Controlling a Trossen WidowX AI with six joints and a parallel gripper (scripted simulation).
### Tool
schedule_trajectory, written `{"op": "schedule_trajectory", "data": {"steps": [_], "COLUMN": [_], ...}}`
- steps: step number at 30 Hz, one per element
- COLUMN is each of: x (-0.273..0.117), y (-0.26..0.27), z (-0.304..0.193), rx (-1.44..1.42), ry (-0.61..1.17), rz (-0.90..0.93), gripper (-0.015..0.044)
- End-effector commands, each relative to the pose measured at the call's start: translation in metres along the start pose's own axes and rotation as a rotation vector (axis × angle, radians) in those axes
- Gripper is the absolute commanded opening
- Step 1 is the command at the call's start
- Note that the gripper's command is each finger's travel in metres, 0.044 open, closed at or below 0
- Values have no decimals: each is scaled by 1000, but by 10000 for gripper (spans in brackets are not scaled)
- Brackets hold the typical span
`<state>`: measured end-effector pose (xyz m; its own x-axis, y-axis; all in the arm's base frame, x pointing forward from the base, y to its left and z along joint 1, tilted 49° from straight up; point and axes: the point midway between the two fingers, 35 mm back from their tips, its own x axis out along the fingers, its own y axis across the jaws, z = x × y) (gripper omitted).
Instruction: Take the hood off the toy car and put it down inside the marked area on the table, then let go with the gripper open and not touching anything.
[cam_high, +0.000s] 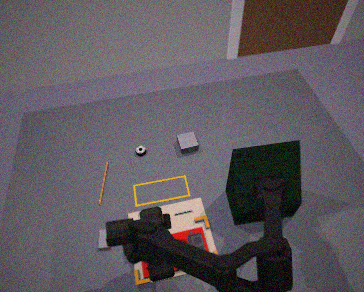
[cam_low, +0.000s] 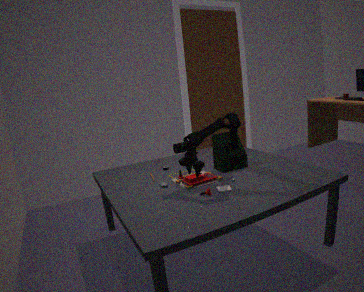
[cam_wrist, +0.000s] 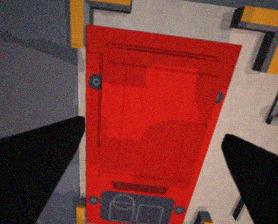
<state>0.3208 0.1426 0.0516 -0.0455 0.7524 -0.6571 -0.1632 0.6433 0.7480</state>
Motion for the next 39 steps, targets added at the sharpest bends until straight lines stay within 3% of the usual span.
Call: {"op": "schedule_trajectory", "data": {"steps": [1, 39], "x": [2, 21], "y": [0, 0], "z": [-2, -2], "rx": [8, 8], "ry": [4, 4], "rz": [6, 7], "gripper": [440, 440]}}
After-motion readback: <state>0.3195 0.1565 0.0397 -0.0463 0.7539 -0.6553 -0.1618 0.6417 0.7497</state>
